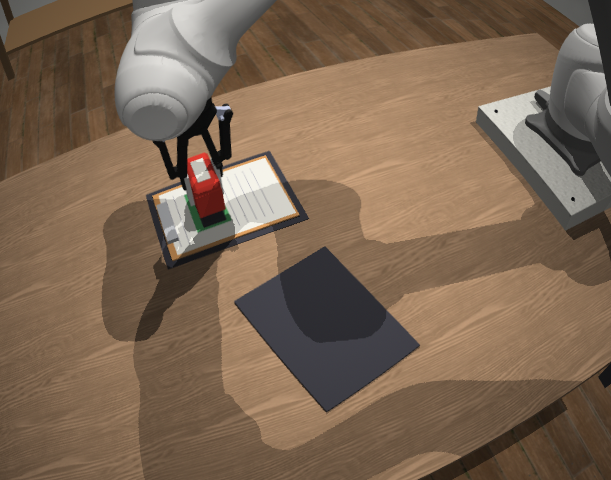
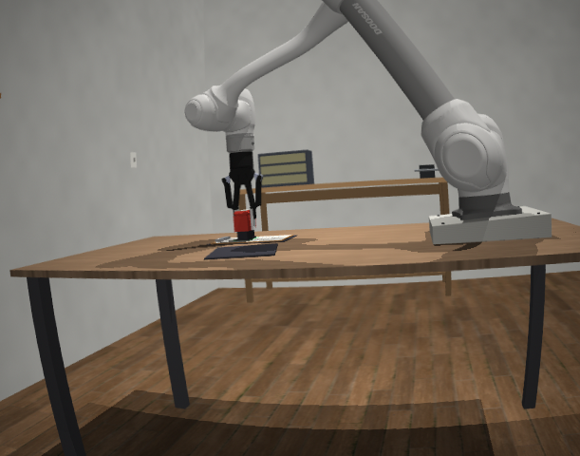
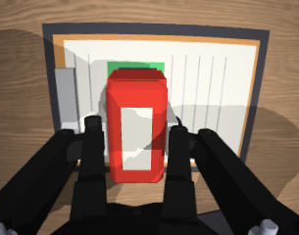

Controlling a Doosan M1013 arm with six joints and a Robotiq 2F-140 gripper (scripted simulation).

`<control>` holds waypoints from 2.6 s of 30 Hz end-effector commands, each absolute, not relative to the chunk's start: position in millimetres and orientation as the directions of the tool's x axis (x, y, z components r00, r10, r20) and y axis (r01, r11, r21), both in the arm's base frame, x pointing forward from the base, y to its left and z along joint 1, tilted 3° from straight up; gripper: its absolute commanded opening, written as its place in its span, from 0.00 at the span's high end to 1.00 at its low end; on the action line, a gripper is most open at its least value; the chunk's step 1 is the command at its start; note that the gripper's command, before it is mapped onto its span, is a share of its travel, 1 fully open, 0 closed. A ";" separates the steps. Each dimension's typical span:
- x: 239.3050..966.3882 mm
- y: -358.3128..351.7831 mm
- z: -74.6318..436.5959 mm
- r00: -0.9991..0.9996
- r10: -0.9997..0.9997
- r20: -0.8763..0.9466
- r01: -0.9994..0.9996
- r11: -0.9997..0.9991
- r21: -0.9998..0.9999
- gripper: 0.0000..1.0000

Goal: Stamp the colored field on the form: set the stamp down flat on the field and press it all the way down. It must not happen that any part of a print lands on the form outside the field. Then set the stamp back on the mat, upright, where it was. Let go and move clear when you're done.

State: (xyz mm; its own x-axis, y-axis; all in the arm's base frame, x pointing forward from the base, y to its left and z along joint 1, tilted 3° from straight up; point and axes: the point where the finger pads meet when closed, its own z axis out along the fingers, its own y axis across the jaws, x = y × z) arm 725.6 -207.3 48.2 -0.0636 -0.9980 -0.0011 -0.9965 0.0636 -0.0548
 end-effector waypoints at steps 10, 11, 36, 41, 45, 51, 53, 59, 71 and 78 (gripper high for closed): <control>725.7 -203.3 54.5 -0.067 -0.998 -0.005 -0.996 0.068 -0.052 0.83; 725.7 -203.3 54.5 -0.067 -0.998 -0.005 -0.996 0.068 -0.052 0.83; 726.5 -204.8 98.5 -0.067 -0.998 -0.005 -0.996 0.068 -0.052 0.83; 721.9 -126.6 98.9 -0.024 -1.000 -0.002 -0.998 0.025 -0.051 0.83; 712.1 -73.7 98.8 0.020 -1.000 0.000 -0.999 -0.020 -0.051 0.83; 680.1 21.6 98.2 0.107 -0.994 0.004 -0.993 -0.107 -0.052 0.83; 670.0 53.4 97.9 0.108 -0.994 0.004 -0.993 -0.108 -0.052 0.83; 657.9 90.2 97.2 0.108 -0.994 0.004 -0.993 -0.108 -0.052 0.83; 649.8 101.1 90.8 0.108 -0.994 0.004 -0.993 -0.108 -0.052 0.83; 649.8 101.0 90.8 0.108 -0.994 0.004 -0.993 -0.108 -0.052 0.83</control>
State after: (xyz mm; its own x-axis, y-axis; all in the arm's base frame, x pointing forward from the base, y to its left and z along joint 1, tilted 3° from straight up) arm 653.0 99.0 92.5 0.1090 -0.9940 0.0022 -0.9927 -0.1090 -0.0524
